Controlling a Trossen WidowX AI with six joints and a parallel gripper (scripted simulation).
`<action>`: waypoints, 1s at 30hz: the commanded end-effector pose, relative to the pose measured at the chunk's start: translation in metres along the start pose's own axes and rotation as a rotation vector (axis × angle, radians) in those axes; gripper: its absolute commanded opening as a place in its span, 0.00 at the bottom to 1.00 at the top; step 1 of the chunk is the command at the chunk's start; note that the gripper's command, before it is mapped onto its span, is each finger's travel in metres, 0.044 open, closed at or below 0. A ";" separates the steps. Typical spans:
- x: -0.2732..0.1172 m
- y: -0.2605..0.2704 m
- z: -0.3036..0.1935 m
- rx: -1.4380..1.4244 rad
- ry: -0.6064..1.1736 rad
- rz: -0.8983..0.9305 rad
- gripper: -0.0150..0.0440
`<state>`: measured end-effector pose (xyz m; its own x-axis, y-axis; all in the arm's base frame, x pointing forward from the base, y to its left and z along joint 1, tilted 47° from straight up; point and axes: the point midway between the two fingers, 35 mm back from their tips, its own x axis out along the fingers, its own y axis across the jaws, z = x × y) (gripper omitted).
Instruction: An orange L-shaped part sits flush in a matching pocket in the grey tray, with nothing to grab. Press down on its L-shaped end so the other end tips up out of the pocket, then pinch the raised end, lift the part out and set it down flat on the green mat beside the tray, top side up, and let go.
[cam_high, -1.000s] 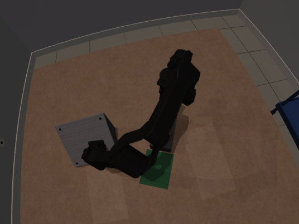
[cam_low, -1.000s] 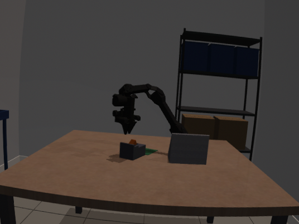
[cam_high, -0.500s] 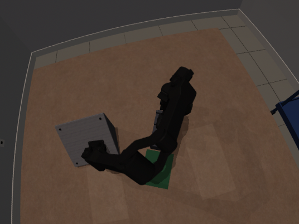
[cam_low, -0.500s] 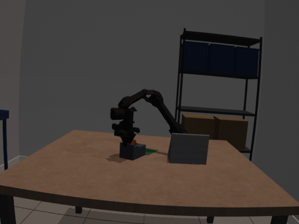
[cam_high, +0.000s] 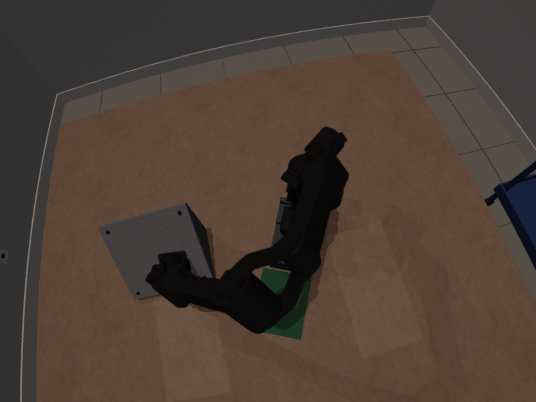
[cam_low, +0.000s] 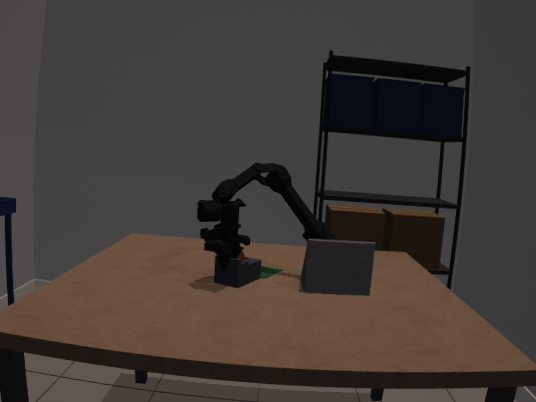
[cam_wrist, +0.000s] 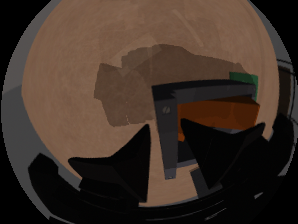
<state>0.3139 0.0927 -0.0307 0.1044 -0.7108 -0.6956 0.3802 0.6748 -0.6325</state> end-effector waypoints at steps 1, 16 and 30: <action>0.006 -0.001 0.000 -0.004 -0.004 -0.004 0.56; 0.014 -0.001 0.000 -0.004 -0.004 -0.005 0.56; 0.008 0.003 0.000 -0.003 -0.007 0.004 0.56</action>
<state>0.3155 0.0872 -0.0384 0.1140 -0.7088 -0.6962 0.3764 0.6793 -0.6300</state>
